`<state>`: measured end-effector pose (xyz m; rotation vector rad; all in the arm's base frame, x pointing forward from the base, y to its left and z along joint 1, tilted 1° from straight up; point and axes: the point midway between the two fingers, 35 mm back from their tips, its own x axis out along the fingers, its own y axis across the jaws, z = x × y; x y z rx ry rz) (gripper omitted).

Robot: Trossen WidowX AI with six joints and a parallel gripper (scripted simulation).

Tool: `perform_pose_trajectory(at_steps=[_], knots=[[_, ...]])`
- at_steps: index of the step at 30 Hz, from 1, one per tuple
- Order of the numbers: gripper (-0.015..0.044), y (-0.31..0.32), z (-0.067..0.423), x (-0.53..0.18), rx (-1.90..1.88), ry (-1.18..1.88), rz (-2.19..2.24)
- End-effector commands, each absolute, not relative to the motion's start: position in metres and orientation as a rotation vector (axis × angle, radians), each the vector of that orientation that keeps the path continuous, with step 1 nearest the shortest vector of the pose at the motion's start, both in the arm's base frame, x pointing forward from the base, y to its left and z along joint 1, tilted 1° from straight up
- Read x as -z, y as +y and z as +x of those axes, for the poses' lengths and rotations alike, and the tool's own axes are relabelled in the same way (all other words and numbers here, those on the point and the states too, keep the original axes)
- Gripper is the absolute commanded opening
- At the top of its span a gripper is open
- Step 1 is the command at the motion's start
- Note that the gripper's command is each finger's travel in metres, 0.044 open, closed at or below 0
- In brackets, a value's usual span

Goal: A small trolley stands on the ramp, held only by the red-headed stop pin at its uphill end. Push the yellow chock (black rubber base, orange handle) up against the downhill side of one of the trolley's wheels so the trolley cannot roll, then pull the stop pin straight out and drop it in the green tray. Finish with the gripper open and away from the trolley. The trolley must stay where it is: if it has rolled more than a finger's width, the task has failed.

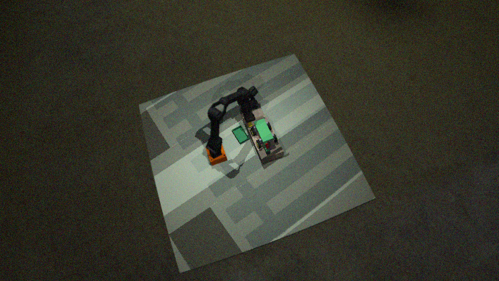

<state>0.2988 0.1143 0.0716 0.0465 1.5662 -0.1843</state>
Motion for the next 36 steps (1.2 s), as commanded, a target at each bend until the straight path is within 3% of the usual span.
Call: perform_pose_trajectory(at_steps=[1, 36], knots=[[0.0000, 0.111, 0.298, -0.060, 0.187, 1.567, 0.040], [0.0000, 0.087, 0.294, -0.060, 0.189, 1.567, 0.038]])
